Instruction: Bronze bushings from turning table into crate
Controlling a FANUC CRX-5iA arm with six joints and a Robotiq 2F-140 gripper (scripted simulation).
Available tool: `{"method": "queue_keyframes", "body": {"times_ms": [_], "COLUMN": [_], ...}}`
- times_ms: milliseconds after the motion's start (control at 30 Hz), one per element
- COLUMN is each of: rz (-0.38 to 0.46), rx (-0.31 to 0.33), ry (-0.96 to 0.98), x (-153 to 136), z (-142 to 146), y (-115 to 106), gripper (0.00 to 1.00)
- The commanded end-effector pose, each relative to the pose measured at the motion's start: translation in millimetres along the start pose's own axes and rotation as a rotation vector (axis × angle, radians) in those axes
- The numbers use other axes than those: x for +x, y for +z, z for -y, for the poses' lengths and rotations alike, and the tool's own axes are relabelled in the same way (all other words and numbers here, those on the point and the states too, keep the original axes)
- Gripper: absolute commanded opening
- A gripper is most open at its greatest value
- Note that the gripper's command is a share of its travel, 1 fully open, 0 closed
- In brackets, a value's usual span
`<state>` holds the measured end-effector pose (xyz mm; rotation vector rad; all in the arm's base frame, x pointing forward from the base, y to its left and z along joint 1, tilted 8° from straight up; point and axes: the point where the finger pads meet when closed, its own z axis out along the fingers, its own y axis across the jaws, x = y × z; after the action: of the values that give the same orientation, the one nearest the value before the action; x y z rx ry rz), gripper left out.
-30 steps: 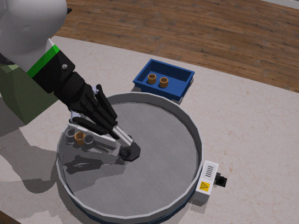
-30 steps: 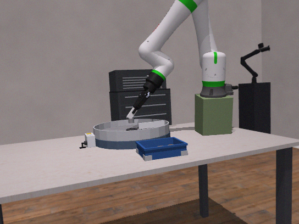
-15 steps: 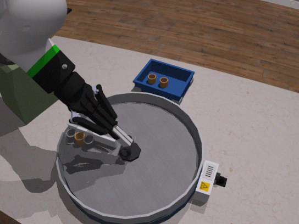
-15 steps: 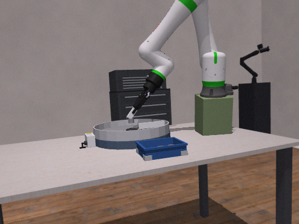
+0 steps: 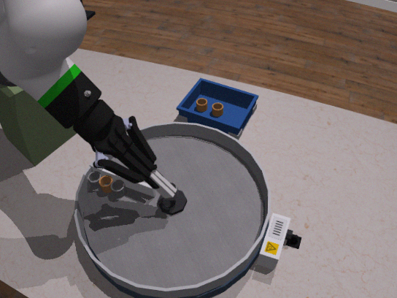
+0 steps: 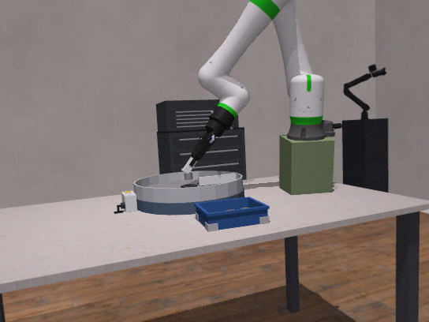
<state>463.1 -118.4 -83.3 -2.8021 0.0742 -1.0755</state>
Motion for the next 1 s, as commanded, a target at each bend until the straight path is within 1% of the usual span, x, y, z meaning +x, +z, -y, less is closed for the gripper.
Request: {"method": "queue_keyframes", "body": {"times_ms": [0,333,967], "rz": [-0.002,-0.002,-0.002], "rx": [0.0,0.0,0.0], "ry": [-0.001,-0.001,-0.001], "x": [-5.2,-10.4,-10.6], "z": [-0.2,-0.3,-0.3], "y": [6.5,12.8,13.0], "gripper": [0.0,0.0,0.0]}}
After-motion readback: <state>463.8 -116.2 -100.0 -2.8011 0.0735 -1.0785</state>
